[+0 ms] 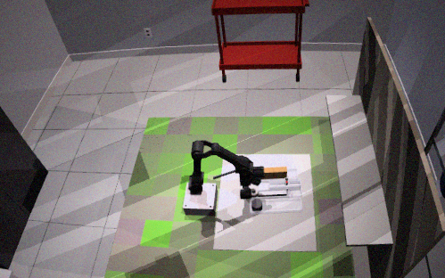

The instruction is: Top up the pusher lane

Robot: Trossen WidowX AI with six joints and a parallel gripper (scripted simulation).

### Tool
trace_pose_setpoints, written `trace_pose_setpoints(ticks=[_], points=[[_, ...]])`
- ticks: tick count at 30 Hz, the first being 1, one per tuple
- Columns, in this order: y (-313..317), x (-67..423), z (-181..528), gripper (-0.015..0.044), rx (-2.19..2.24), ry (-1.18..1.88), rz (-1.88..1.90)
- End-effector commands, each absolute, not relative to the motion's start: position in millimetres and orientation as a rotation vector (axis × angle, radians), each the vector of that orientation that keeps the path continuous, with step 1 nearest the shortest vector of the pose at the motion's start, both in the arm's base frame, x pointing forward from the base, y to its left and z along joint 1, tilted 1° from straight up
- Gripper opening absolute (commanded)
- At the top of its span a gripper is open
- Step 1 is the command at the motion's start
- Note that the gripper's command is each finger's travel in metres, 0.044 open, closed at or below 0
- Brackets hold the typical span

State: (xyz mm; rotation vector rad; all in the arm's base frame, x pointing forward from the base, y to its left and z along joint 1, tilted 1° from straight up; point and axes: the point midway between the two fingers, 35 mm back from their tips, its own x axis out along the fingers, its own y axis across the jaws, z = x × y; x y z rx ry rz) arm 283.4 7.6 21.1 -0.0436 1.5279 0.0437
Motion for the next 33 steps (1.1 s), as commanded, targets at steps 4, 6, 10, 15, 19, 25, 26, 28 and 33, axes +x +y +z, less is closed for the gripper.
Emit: trace_pose_setpoints(ticks=[4, 6, 10, 15, 19, 25, 26, 28, 33], points=[[7.1, 287.4, 20.0, 0.0000, -0.043, 1.531, 0.036], [7.2, 288.1, 20.0, 0.0000, -0.043, 1.531, 0.036], [7.2, 289.6, 20.1, 0.0000, -0.043, 1.530, 0.036], [7.3, 291.5, 20.1, 0.0000, -0.043, 1.530, 0.036], [7.4, 293.0, 20.2, 0.0000, -0.043, 1.530, 0.036], [7.5, 295.3, 20.2, 0.0000, -0.043, 1.530, 0.036], [7.5, 295.7, 20.2, 0.0000, -0.043, 1.530, 0.036], [7.6, 296.4, 20.2, 0.0000, -0.043, 1.530, 0.036], [7.6, 298.3, 20.3, 0.0000, -0.043, 1.530, 0.036]])
